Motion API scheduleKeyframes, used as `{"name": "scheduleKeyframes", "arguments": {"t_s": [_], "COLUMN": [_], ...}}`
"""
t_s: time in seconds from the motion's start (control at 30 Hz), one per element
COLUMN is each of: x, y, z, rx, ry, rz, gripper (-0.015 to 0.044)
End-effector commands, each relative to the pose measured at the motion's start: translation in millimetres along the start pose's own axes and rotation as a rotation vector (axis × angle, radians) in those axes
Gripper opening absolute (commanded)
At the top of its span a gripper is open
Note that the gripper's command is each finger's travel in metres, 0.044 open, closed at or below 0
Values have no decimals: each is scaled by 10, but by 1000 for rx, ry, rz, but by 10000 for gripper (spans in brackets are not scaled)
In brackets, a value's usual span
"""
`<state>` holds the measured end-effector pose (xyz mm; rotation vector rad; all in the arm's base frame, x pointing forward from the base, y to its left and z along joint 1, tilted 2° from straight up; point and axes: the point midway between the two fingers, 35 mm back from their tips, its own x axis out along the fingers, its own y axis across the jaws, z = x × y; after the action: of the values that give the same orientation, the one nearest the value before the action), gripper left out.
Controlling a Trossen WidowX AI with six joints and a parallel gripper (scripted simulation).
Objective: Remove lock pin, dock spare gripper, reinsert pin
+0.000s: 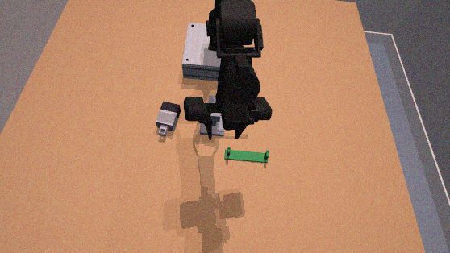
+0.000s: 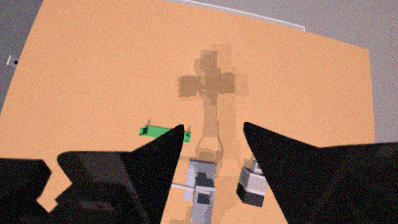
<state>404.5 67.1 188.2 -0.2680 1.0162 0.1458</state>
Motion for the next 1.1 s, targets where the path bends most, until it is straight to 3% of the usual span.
{"name": "scheduleKeyframes", "arguments": {"t_s": [0.0, 0.33, 0.8, 1.07], "x": [-29, -203, -185, 426], "y": [565, 1044, 1052, 1046], "z": [-529, -1196, -1215, -1518], "rx": [-607, -1314, -1325, -1324], "ry": [169, 300, 302, 302], "rz": [161, 430, 435, 435], "gripper": [300, 300, 300, 300]}}
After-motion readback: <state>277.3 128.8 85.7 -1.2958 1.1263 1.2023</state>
